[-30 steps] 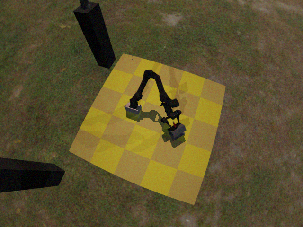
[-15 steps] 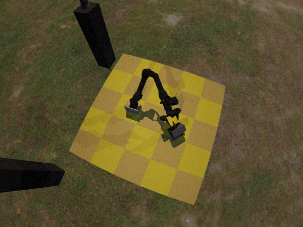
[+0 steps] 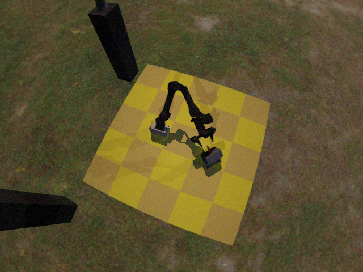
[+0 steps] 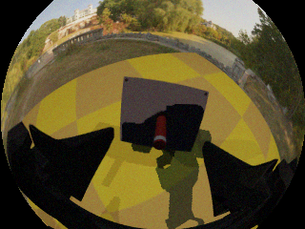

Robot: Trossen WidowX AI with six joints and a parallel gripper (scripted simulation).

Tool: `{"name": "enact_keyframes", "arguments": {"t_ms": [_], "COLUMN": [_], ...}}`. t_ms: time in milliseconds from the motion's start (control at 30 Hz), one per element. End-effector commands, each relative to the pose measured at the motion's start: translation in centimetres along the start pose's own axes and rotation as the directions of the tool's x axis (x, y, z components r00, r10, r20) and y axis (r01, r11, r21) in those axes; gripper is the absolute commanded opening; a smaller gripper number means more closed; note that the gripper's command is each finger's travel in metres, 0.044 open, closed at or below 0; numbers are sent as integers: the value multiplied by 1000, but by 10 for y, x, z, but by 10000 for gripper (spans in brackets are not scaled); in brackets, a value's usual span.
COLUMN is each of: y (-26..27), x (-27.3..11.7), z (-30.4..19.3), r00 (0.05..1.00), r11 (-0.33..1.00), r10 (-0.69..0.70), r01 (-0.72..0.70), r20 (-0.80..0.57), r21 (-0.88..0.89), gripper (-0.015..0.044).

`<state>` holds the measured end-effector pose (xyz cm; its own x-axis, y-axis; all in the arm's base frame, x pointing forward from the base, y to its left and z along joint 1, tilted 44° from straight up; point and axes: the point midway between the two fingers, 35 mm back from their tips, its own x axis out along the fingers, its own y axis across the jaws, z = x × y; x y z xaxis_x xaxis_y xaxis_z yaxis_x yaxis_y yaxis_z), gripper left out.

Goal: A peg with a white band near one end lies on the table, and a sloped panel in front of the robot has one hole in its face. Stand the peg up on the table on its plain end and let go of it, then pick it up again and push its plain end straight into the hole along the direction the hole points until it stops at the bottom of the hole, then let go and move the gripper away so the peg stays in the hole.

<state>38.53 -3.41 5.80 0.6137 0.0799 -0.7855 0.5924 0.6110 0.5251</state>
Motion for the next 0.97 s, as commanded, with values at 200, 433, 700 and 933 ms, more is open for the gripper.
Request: {"name": "enact_keyframes", "arguments": {"t_ms": [200,433,700,933], "y": [1,1,0,0], "x": [-15,-23,-33,-40], "z": [1,1,1,0], "r00": [1000,1000,1000,1000], "r11": [1000,1000,1000,1000], "r10": [4,4,3,3], "r01": [-4,-4,-3,-3], "r20": [4,5,5,6], "r21": [-3,-2,-1,0], "gripper": [440,440,440,440]}}
